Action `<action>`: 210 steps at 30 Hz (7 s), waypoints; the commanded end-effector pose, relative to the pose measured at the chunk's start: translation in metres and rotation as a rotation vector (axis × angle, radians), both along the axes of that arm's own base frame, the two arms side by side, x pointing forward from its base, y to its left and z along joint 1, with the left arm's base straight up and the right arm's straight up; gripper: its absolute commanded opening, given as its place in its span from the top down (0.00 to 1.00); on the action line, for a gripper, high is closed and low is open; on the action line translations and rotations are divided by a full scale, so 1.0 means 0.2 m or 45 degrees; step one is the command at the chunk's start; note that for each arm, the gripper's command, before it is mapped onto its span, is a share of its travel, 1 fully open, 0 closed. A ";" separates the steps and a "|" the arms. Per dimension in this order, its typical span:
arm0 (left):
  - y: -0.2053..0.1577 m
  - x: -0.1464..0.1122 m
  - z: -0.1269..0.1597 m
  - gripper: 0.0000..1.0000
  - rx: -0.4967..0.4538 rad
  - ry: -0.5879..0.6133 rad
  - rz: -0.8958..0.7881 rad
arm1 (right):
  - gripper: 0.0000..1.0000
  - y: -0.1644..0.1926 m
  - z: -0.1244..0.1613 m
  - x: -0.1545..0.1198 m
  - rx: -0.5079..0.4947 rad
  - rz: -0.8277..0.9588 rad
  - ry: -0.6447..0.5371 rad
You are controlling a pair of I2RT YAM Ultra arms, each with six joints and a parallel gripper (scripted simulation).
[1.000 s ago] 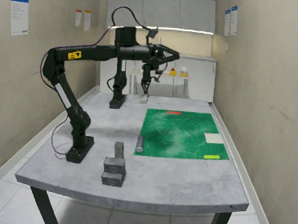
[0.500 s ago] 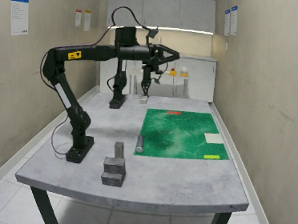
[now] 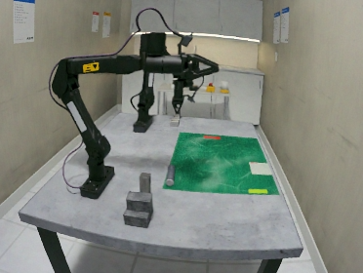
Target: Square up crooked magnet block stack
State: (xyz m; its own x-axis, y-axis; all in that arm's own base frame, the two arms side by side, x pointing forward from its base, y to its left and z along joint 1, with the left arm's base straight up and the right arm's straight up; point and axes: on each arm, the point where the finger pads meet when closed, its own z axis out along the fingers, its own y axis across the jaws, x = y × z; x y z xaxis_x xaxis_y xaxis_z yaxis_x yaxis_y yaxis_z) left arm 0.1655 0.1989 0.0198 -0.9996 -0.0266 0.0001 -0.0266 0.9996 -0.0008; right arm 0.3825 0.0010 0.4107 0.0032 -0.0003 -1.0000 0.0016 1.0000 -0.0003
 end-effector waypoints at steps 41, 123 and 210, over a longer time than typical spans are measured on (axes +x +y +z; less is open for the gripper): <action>-0.01 0.02 0.05 0.50 0.019 -0.035 -0.010 | 0.00 -0.02 0.11 -0.03 -0.011 -0.020 -0.056; -0.01 0.02 0.05 0.52 0.019 -0.035 -0.010 | 0.00 -0.02 0.11 -0.03 -0.011 -0.020 -0.056; 0.01 0.02 0.00 0.52 0.034 -0.039 -0.003 | 0.00 -0.02 0.11 -0.03 -0.011 -0.020 -0.056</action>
State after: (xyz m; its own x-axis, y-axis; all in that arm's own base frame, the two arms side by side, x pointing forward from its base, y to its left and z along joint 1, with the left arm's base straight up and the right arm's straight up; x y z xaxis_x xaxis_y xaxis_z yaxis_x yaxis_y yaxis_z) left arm 0.1664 0.1978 0.0098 -0.9998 -0.0196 0.0009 -0.0196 0.9998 -0.0020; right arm 0.3825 0.0010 0.4107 0.0032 -0.0003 -1.0000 0.0016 1.0000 -0.0003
